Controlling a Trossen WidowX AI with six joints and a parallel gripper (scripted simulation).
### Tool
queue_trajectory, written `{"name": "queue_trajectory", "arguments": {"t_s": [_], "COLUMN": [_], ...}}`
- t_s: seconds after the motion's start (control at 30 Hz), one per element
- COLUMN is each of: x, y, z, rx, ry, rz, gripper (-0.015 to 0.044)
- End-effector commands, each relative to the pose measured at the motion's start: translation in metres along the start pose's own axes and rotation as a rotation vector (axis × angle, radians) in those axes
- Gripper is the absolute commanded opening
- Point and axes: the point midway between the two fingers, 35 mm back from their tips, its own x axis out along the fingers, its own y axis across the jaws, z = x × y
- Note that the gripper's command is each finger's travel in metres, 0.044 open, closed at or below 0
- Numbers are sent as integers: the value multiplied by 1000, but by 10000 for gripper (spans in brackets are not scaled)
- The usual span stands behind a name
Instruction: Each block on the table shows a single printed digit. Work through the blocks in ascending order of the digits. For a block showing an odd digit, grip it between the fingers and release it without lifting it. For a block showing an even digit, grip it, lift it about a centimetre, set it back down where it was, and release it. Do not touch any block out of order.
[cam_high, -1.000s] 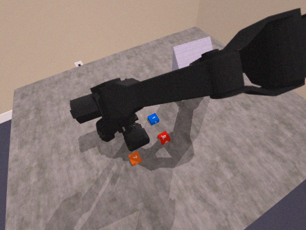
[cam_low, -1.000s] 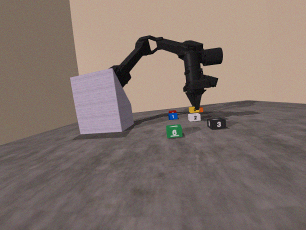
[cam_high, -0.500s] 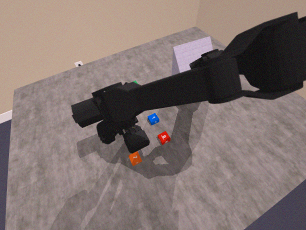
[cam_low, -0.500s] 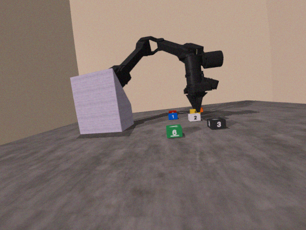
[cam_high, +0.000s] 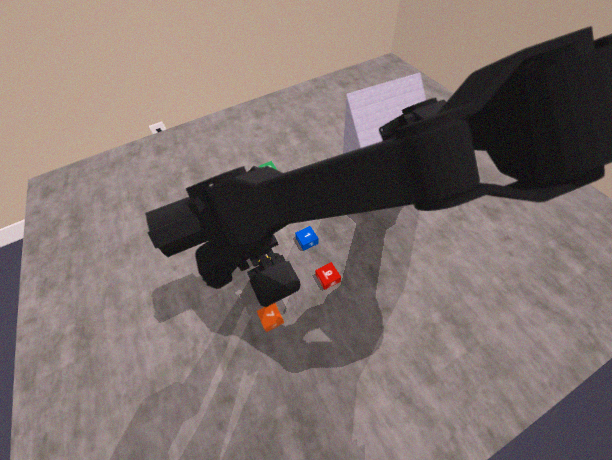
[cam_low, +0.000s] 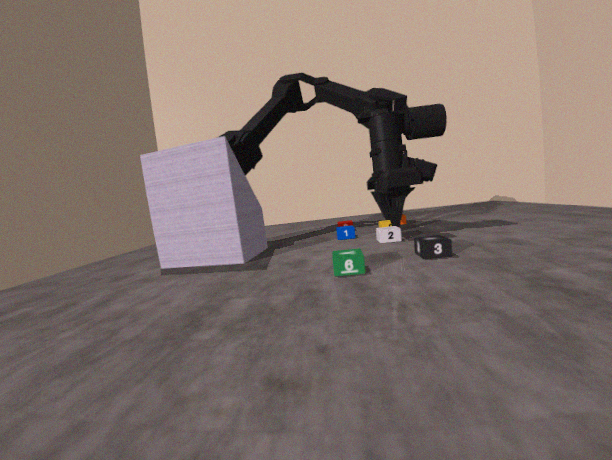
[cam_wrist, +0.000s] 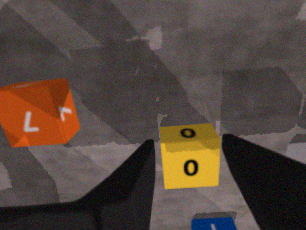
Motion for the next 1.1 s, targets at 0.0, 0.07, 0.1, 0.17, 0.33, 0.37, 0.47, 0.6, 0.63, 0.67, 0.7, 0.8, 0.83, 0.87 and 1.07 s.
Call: {"name": "queue_trajectory", "arguments": {"t_s": [0.0,0.07,0.1,0.17,0.33,0.37,0.47,0.6,0.63,0.67,0.7,0.8,0.83,0.87,1.07], "x": [1,1,1,1,-24,-33,-36,-46,-59,-76,-93,-116,-116,-116,-116], "y": [0,0,0,0,0,0,0,-1,-2,-3,-2,-1,-1,-1,-1], "z": [-1,-1,-1,-1,0,0,0,1,2,3,2,0,0,0,0], "rx": [4,4,4,4,4,4,4,5,7,7,6,5,5,5,5], "ry": [1,1,1,1,1,1,1,0,-1,0,1,2,2,2,2], "rz": [5,5,5,5,3,3,3,0,-4,-5,-4,0,0,0,0], "gripper": [304,356,383,400,400,400,400,348,321,295,269,190,164,138,120]}}
